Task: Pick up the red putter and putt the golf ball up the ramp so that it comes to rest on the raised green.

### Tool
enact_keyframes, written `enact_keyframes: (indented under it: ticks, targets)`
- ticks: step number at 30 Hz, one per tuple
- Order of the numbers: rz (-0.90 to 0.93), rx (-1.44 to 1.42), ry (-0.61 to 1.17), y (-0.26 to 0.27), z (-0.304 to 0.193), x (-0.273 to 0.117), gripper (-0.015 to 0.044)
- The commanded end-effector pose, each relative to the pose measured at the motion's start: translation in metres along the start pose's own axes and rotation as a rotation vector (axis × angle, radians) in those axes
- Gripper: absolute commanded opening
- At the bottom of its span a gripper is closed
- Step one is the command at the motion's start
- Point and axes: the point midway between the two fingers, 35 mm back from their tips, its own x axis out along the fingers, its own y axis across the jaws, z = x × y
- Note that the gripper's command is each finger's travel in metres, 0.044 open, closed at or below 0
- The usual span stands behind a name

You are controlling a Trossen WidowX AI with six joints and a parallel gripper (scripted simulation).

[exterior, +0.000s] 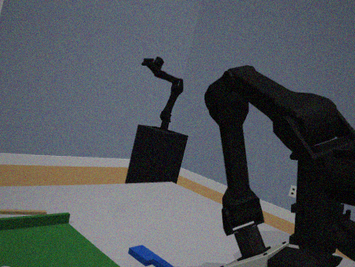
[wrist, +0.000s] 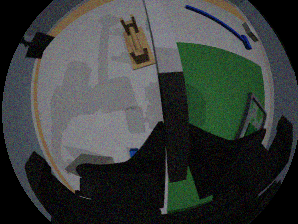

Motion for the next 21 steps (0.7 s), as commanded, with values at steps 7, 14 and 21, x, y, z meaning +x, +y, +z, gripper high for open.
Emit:
enact_keyframes:
  ticks: [7, 14, 21]
  targets:
    - [-0.048, 0.499, 0.017, -0.035, -0.072, -0.033, 0.0000]
    - [-0.082, 0.849, 0.039, -0.048, -0.128, -0.051, 0.0000]
    - [-0.125, 1.198, 0.064, -0.051, -0.186, -0.067, 0.0000]
